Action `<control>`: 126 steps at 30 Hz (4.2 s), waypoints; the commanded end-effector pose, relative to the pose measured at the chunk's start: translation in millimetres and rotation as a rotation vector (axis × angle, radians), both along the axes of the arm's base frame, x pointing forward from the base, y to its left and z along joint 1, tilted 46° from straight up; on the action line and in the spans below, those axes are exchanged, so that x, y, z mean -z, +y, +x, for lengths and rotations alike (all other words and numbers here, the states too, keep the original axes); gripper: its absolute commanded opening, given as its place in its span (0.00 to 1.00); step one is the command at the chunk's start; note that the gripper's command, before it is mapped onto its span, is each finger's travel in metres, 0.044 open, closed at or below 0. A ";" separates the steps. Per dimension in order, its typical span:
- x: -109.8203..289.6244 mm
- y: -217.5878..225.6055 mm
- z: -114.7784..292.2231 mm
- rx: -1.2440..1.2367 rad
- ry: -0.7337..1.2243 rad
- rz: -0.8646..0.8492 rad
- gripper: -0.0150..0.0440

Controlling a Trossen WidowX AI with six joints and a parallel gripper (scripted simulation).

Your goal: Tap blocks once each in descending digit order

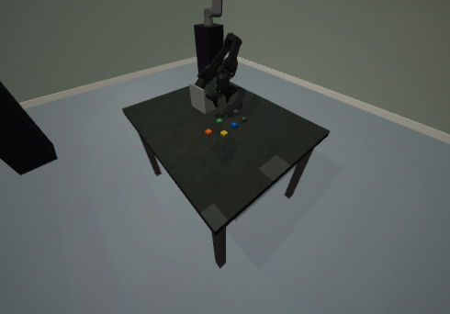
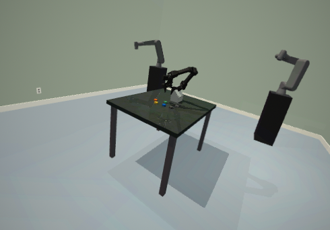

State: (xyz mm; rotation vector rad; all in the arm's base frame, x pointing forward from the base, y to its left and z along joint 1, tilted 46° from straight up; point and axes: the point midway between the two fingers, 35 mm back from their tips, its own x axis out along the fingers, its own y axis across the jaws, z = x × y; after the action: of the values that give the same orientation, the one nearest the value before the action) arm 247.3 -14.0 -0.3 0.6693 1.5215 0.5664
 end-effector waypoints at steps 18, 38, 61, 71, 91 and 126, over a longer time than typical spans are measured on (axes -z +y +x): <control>-90.4 89.7 0.5 -0.013 -0.015 0.016 0.93; -73.4 73.5 81.9 -0.013 -0.019 0.015 0.93; -70.8 71.2 84.3 -0.013 -0.019 0.015 0.93; -12.5 14.6 87.7 -0.013 -0.020 0.012 0.93; -11.0 12.9 88.6 -0.013 -0.020 0.011 0.93; 48.1 -50.5 90.7 -0.013 -0.021 0.008 0.93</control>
State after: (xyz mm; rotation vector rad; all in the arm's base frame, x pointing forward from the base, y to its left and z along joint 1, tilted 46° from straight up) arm 353.2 -70.2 -58.0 0.6619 1.4994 0.5863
